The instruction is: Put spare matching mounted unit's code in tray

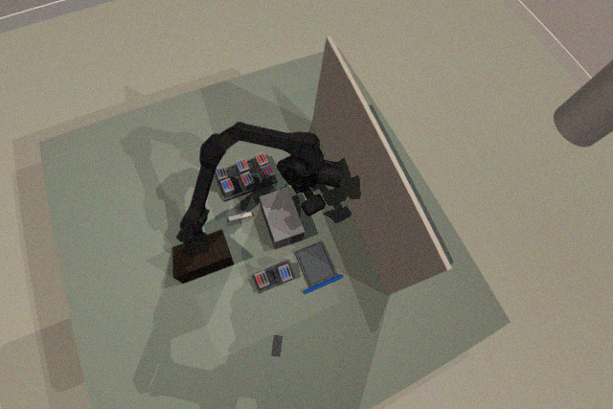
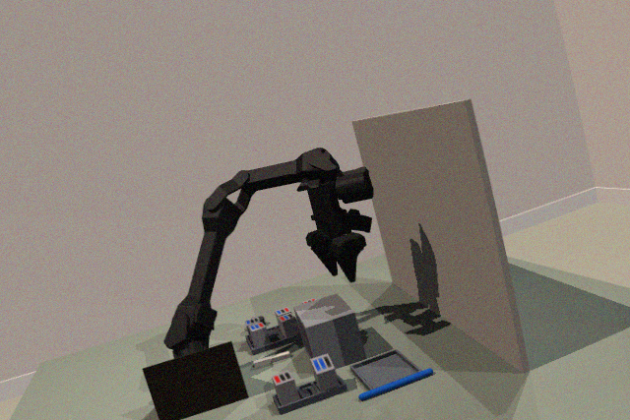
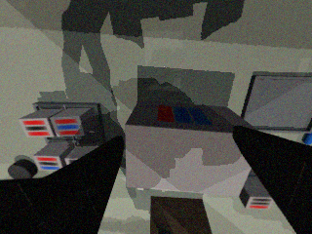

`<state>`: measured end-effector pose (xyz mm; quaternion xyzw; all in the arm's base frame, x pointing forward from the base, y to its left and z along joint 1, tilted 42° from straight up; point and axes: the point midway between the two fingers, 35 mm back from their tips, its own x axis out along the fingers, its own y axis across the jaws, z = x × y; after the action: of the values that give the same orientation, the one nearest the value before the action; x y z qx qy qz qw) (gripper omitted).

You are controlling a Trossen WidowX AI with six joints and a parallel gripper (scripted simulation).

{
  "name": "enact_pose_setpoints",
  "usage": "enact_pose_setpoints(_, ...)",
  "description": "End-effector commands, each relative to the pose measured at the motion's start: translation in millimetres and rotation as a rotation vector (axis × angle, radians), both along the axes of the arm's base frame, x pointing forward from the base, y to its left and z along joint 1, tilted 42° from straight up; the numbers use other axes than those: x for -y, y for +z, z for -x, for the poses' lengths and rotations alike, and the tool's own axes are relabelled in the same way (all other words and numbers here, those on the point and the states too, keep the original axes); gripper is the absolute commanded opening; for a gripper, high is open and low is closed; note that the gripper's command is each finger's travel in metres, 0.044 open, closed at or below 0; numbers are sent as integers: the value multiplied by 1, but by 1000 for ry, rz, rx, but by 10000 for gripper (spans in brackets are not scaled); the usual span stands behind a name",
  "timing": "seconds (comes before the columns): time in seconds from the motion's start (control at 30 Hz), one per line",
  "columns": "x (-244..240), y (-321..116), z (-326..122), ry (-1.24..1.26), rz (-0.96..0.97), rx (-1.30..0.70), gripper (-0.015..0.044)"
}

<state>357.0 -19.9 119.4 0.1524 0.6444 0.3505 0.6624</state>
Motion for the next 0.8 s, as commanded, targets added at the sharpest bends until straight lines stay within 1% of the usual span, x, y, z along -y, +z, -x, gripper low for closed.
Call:
enact_pose_setpoints(0.0,-32,33,32,208,-16,186,440)
enact_pose_setpoints(0.13,-58,54,74,427,-38,377,440)
enact_pose_setpoints(0.27,-81,67,119,647,-64,569,440)
enact_pose_setpoints(0.53,-111,65,204,1047,-116,928,440)
enact_pose_setpoints(0.6,-114,63,215,1101,-126,976,440)
enact_pose_setpoints(0.77,-114,62,217,1108,-127,982,440)
